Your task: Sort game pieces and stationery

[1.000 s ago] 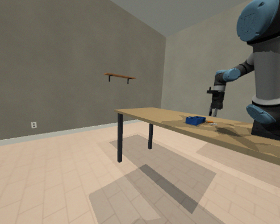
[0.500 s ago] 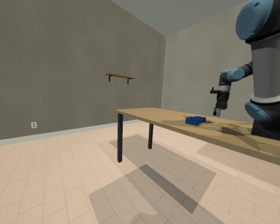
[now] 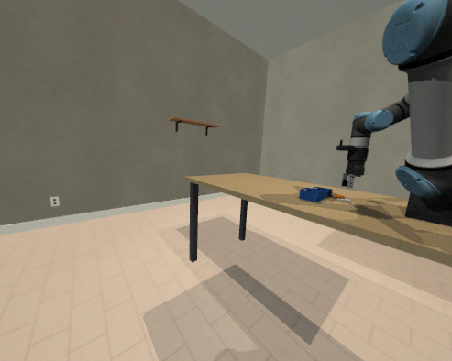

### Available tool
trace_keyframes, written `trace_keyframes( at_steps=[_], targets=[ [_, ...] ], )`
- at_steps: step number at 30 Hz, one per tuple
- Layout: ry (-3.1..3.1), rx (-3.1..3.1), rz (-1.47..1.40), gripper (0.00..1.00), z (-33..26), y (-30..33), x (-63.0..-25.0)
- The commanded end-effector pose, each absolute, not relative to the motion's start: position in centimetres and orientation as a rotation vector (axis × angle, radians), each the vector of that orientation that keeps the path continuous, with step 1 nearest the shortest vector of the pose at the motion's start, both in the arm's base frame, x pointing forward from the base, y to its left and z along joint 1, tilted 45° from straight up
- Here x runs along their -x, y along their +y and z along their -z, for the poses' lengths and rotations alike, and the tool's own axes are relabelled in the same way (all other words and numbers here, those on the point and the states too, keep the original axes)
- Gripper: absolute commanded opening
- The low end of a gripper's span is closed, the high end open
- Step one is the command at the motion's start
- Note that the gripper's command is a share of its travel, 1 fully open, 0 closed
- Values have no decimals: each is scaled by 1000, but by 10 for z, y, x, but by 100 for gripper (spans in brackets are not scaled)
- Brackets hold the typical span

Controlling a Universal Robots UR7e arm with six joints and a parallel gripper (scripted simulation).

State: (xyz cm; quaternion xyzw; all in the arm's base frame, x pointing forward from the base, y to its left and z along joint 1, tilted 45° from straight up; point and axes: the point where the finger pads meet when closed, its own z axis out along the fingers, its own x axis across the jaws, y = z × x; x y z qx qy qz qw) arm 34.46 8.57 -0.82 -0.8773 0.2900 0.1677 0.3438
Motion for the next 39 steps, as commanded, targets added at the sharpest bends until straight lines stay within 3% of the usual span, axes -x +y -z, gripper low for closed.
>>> trace_keyframes(
  at_steps=[1,29,39],
  targets=[
    [754,2279,-435,79,7,86,-346],
    [754,2279,-435,79,7,86,-345],
    [754,2279,-435,79,36,114,-342]
  ],
)
